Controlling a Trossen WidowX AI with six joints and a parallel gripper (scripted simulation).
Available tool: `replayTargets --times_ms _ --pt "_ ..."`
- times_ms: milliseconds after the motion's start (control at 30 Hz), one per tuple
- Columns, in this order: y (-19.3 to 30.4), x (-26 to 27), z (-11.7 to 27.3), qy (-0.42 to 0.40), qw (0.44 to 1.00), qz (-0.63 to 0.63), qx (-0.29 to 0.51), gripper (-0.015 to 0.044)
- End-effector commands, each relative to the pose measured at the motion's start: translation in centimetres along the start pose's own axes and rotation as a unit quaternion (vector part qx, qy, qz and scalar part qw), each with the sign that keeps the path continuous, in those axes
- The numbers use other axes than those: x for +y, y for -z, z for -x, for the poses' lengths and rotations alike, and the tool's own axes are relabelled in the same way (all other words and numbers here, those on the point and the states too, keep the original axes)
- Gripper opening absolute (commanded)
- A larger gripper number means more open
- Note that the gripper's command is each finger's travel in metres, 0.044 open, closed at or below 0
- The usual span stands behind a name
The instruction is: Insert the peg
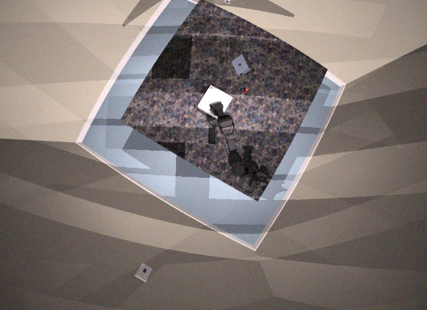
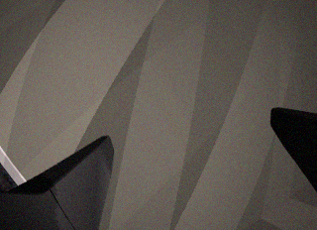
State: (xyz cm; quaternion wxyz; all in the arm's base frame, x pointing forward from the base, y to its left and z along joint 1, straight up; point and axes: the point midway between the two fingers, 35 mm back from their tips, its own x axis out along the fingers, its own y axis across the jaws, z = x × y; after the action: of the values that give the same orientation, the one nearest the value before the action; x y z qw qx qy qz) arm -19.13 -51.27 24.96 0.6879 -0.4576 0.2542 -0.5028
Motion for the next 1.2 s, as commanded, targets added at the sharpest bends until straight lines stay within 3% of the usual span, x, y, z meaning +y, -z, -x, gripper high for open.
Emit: replayTargets --times_ms 0,633,1167 --pt "-1.0 1.7 -1.3 -0.015 1.0 -0.02 0.002 0.044" --pt "-8.2 8.9 -7.4 -0.104 0.993 -0.05 -0.01 0.044" --pt "-15.5 15.5 -10.0 -0.189 0.979 -0.078 -0.023 0.044"
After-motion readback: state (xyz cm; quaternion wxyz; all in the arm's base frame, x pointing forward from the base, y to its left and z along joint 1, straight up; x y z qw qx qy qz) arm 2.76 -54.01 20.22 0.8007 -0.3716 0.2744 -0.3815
